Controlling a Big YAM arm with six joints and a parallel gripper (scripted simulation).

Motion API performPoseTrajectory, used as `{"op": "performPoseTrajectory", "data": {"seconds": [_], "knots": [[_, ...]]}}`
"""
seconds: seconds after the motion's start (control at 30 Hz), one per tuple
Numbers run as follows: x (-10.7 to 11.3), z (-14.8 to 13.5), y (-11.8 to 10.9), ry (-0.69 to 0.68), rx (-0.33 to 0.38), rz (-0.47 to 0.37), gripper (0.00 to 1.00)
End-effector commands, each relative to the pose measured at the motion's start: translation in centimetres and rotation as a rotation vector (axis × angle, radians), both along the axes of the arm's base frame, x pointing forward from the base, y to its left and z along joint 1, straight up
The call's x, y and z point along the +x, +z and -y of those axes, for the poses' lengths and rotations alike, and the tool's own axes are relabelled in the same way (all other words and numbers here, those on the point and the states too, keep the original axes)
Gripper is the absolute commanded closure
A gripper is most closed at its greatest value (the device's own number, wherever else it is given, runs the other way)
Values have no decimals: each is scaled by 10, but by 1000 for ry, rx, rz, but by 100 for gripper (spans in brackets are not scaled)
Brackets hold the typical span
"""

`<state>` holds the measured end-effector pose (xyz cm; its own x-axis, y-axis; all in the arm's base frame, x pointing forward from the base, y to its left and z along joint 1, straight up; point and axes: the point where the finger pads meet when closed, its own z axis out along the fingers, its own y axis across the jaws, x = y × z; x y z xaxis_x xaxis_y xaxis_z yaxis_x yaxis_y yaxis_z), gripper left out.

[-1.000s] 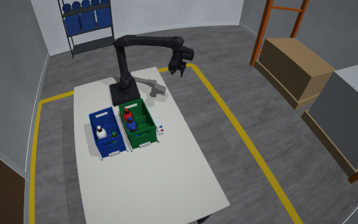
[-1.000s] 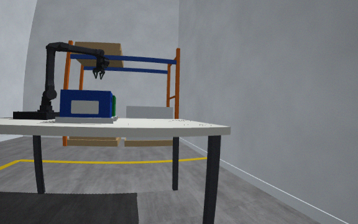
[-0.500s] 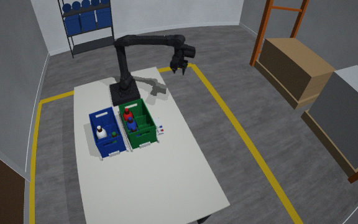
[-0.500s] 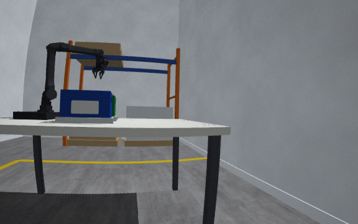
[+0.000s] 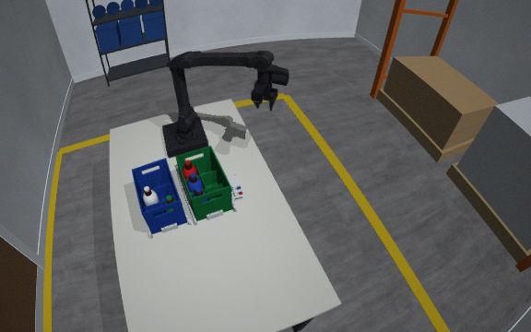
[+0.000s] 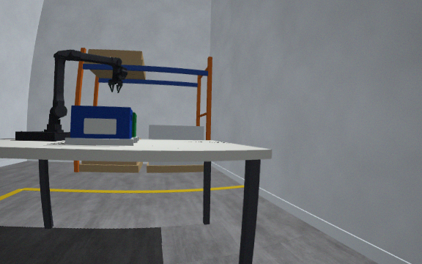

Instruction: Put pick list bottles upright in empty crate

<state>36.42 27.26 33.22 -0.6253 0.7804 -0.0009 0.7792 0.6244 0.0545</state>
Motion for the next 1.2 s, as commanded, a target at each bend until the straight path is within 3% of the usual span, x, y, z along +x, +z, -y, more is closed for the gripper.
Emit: {"op": "performPoseTrajectory", "data": {"seconds": [0.0, 0.87, 1.17], "knots": [[-6, 4, 13, -6, 14, 19, 39], [-7, 2, 20, -2, 24, 33, 39], [-10, 3, 13, -1, 14, 19, 39]]}}
